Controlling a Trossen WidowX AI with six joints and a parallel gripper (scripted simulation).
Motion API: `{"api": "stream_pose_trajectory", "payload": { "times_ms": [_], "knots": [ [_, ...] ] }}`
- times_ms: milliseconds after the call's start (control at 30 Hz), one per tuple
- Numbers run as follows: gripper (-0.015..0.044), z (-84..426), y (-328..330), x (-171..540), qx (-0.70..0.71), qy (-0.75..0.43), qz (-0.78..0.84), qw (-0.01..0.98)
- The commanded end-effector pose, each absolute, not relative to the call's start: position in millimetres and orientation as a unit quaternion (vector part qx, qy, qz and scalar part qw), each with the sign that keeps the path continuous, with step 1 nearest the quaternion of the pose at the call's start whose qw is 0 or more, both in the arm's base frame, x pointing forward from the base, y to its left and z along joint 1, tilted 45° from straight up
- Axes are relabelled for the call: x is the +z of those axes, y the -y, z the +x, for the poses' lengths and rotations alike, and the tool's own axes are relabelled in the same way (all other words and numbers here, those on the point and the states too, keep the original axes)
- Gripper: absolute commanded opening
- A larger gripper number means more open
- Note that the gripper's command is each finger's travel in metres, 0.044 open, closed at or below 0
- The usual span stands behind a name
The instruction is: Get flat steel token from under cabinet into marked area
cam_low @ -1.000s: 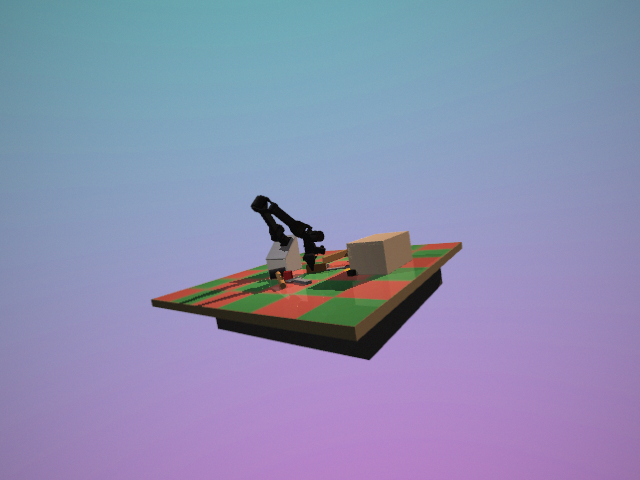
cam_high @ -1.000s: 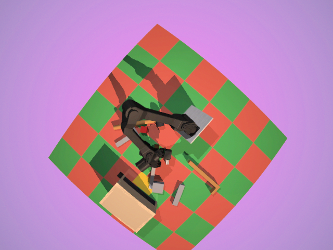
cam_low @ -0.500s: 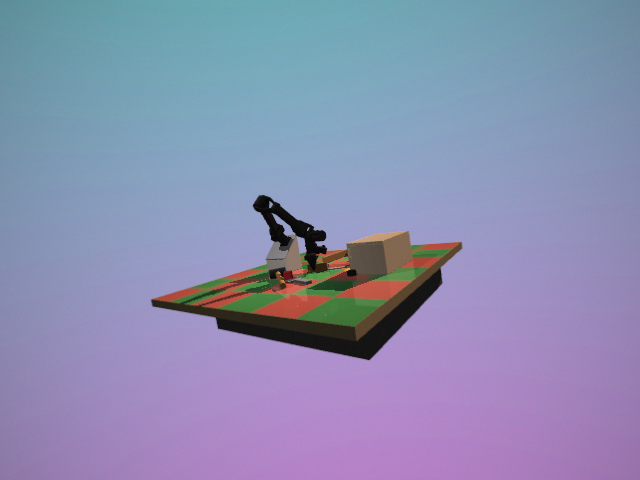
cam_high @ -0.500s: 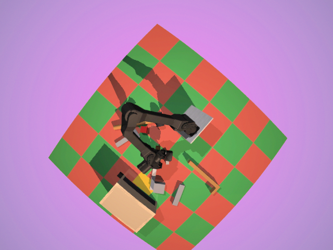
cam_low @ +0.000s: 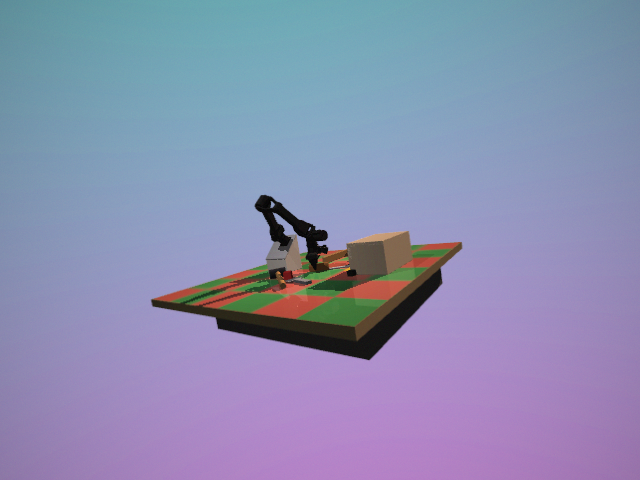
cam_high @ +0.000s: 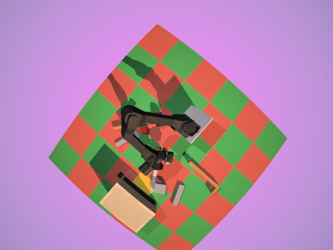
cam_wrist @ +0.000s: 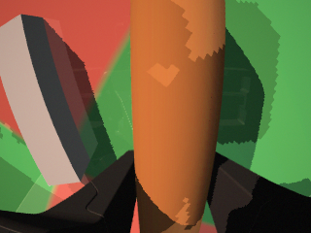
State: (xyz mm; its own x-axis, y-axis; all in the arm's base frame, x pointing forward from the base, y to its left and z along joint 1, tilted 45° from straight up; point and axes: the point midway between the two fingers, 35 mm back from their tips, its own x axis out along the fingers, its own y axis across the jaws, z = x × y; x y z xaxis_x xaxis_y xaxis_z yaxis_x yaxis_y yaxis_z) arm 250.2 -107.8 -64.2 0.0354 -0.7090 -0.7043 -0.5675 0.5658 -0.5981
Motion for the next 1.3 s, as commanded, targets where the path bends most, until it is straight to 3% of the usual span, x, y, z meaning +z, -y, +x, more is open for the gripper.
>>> {"api": "stream_pose_trajectory", "payload": {
  "times_ms": [0, 1267],
  "knots": [
    [0.0, 252.8, 102.2, -67.1, -0.057, -0.69, -0.465, 0.552],
    [0.0, 255.9, 84.0, -84.8, -0.057, -0.69, -0.465, 0.553]
  ]
}}
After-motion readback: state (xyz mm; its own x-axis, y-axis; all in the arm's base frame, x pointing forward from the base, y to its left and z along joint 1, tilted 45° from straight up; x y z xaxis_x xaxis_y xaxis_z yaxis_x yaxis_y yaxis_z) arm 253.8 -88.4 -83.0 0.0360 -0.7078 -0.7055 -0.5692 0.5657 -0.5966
